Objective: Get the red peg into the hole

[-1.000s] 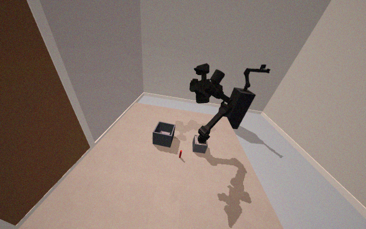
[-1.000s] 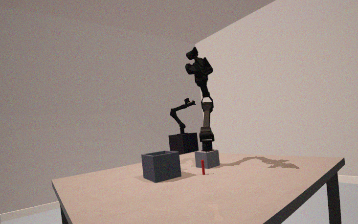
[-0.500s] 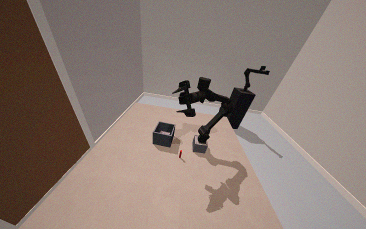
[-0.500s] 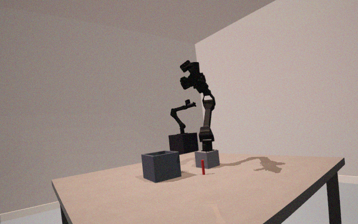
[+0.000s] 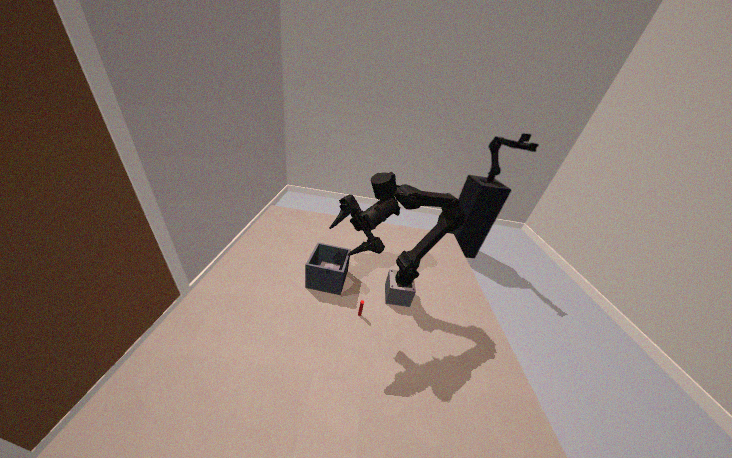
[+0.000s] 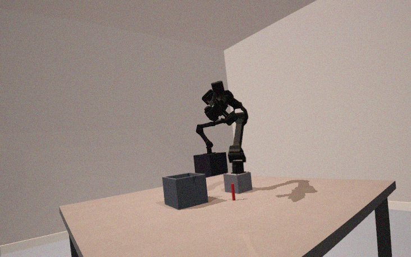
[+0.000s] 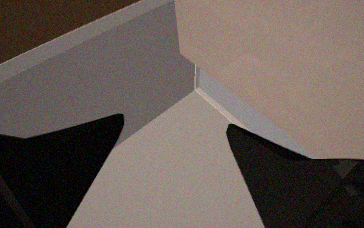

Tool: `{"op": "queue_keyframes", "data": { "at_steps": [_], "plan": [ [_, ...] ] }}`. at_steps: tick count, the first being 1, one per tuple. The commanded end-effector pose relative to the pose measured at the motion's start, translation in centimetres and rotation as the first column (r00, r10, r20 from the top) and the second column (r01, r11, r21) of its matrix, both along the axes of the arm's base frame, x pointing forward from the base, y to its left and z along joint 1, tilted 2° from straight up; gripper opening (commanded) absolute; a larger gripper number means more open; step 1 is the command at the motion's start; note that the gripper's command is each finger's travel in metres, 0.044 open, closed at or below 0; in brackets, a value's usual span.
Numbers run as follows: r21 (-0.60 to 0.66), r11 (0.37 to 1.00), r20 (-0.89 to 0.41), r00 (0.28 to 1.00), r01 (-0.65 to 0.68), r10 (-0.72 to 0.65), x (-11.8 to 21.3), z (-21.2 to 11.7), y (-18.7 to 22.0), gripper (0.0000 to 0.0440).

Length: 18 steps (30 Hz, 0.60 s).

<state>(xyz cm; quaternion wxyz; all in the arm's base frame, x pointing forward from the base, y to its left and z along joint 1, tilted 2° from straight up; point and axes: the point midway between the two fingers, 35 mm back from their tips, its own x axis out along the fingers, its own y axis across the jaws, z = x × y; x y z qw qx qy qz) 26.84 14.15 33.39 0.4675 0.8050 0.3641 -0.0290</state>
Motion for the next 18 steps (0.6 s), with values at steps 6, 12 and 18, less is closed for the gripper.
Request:
{"op": "queue_keyframes", "data": {
  "at_steps": [6, 12, 18],
  "plan": [
    [-0.062, 0.998, -0.237, 0.971, 0.001, -0.016, -0.7, -5.8, -0.4, 0.044],
    [-0.102, 0.995, -0.395, 0.918, -0.014, -0.028, -1.9, -9.2, -0.4, 0.044],
    [-0.15, 0.988, -0.528, 0.848, -0.048, -0.039, -3.4, -12.2, 0.0, 0.044]
  ]
}}
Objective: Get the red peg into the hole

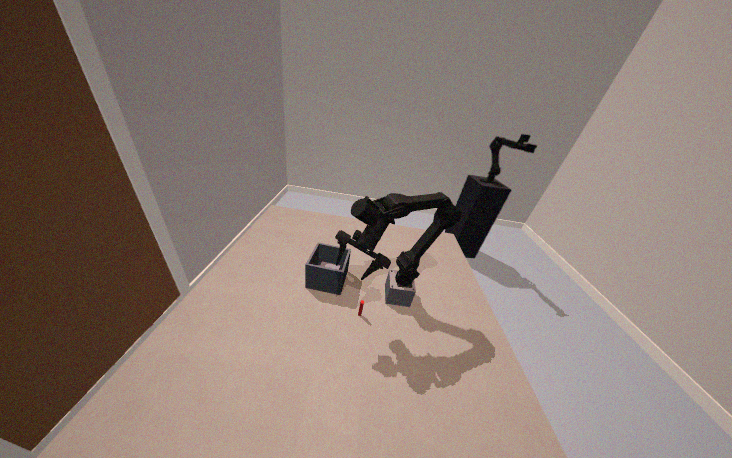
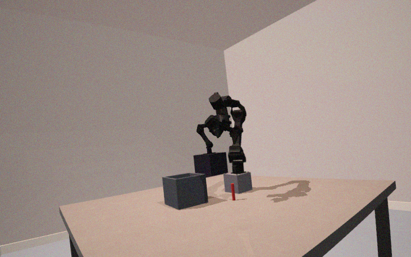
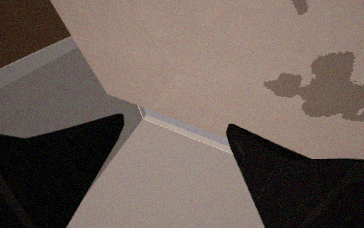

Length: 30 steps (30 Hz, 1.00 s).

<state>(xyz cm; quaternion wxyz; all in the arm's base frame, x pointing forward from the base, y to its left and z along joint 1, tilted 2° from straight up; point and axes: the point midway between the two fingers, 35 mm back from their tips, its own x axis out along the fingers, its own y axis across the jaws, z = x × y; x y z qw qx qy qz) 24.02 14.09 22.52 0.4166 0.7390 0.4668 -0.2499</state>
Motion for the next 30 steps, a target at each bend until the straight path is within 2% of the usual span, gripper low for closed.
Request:
{"op": "queue_keyframes", "data": {
  "at_steps": [1, 15, 30],
  "plan": [
    [-0.034, 0.999, -0.084, 0.996, -0.007, 0.004, -0.8, -1.8, 0.1, 0.044],
    [-0.206, 0.972, -0.337, 0.94, -0.116, 0.041, -4.2, -7.3, 0.1, 0.044],
    [-0.368, 0.886, -0.487, 0.87, -0.281, 0.074, -6.3, -12.7, -1.2, 0.044]
  ]
}}
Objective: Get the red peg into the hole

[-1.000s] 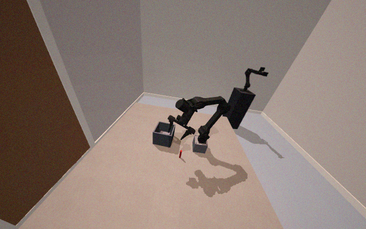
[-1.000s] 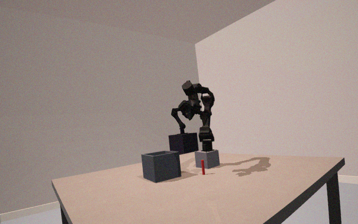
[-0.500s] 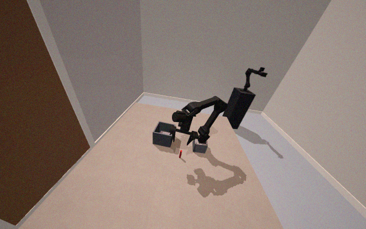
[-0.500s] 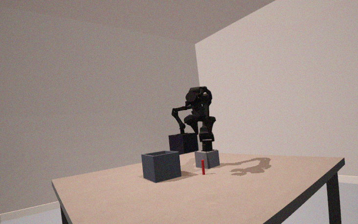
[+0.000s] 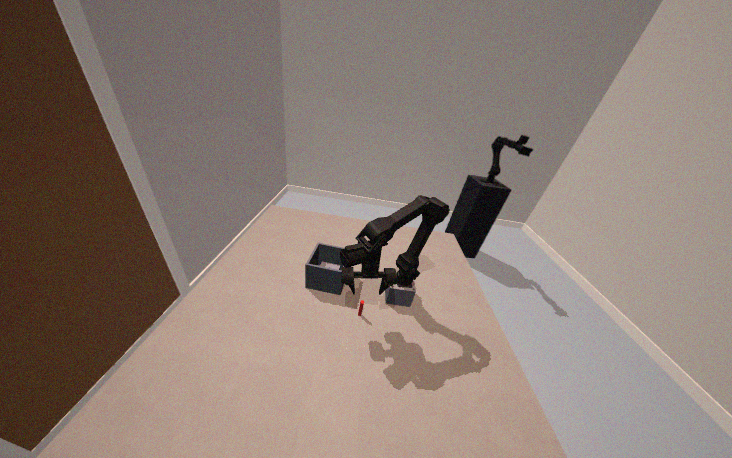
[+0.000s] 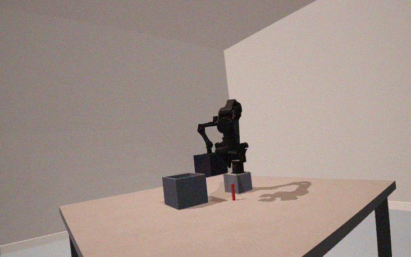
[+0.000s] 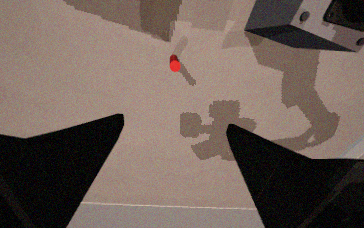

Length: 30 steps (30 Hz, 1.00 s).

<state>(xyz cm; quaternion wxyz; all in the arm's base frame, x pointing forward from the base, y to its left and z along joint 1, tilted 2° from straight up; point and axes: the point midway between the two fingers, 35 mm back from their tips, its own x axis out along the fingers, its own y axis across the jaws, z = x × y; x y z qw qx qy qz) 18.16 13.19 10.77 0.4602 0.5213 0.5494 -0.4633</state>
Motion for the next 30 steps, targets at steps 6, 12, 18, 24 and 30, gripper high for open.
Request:
{"op": "queue_keyframes", "data": {
  "at_steps": [6, 12, 18, 24, 30],
  "plan": [
    [-0.095, 0.992, -0.055, 0.996, -0.081, 0.076, -0.8, -2.7, -0.9, 0.044],
    [-0.147, 0.98, -0.077, 0.99, -0.131, 0.121, -1.0, -4.4, -1.4, 0.0439],
    [-0.186, 0.968, -0.088, 0.985, -0.166, 0.152, -0.9, -6.4, -1.9, 0.0434],
    [-0.212, 0.96, -0.085, 0.982, -0.185, 0.171, -0.7, -8.3, -2.3, 0.0424],
    [-0.234, 0.954, -0.078, 0.981, -0.189, 0.175, -0.7, -10.1, -2.7, 0.041]
  ]
}}
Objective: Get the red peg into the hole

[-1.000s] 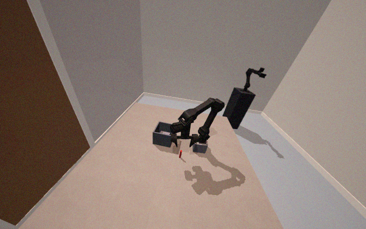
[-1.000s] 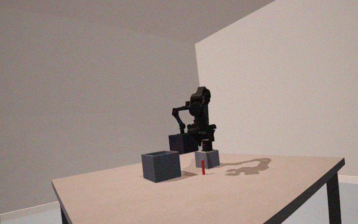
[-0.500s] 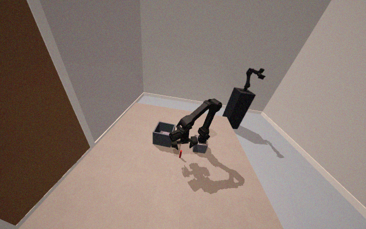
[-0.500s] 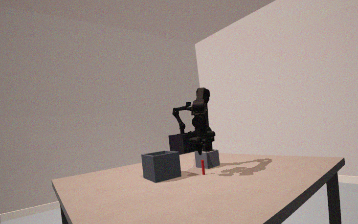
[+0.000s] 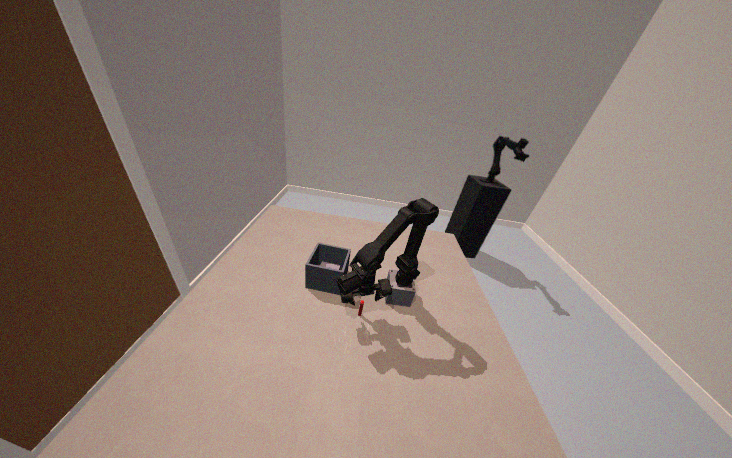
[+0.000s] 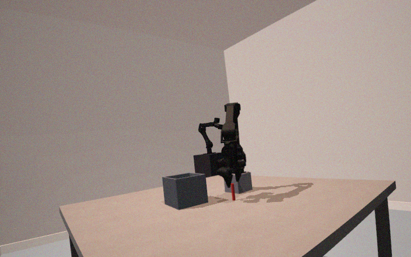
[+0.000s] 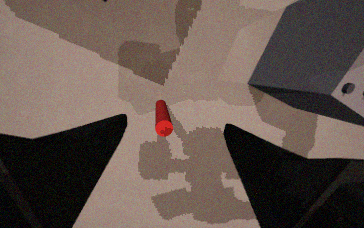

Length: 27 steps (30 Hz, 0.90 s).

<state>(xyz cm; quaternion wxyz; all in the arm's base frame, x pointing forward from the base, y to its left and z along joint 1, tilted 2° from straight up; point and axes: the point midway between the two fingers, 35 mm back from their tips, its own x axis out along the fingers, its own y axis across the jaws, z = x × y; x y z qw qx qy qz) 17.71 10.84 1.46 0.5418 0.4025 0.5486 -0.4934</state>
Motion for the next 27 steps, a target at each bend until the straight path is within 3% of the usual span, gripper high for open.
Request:
{"op": "queue_keyframes", "data": {
  "at_steps": [1, 8, 22, 23, 27],
  "plan": [
    [-0.017, 1.0, -0.003, 1.0, -0.006, 0.006, -0.3, -1.1, -0.4, 0.0407],
    [-0.031, 1.0, 0.01, 1.0, 0.001, -0.001, -0.3, -2.9, -0.7, 0.0374],
    [0.008, 0.998, 0.04, 0.997, -0.059, 0.059, 1.1, -5.4, 0.8, 0.0034],
    [0.012, 0.998, 0.043, 0.997, -0.066, 0.066, 1.3, -5.5, 1.0, 0.0016],
    [0.023, 0.998, 0.075, 0.995, -0.061, 0.059, 2.0, -4.8, 1.2, 0.0012]
  ]
}}
